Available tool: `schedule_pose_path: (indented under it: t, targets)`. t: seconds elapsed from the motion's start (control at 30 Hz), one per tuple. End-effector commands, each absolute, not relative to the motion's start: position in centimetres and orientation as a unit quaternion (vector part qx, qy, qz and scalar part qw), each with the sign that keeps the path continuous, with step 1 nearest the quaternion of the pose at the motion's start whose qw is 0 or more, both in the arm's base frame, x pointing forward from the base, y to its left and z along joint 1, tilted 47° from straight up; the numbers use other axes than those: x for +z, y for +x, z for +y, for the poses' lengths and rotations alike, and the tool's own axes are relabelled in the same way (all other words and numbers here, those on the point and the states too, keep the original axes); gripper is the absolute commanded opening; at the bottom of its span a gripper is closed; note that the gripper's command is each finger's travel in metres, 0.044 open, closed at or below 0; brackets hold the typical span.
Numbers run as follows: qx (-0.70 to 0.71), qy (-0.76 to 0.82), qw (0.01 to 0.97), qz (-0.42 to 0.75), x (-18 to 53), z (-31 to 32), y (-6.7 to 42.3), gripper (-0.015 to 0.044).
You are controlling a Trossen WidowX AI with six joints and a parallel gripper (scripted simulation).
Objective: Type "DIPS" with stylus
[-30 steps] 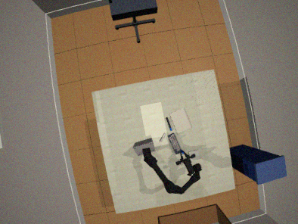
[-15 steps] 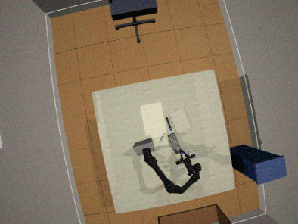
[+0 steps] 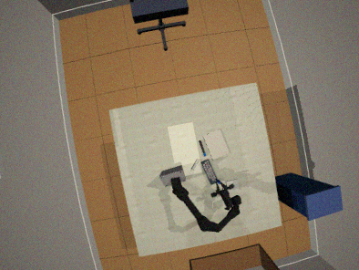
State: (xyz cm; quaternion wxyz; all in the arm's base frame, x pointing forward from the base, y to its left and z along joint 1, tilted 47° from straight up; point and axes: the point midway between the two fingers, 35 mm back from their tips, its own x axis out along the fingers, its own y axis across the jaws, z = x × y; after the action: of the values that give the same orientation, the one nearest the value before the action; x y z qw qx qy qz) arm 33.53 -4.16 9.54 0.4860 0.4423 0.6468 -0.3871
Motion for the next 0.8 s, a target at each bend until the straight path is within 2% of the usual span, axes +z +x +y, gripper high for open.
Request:
schedule_pose_path:
  t: [0.0, 0.77]
  targets:
    - [-0.388, 0.439, 0.485, 0.649, 9.18, -4.33, 33.54, 0.0081]
    - [-0.388, 0.439, 0.485, 0.649, 8.81, -4.72, 33.64, 0.0081]
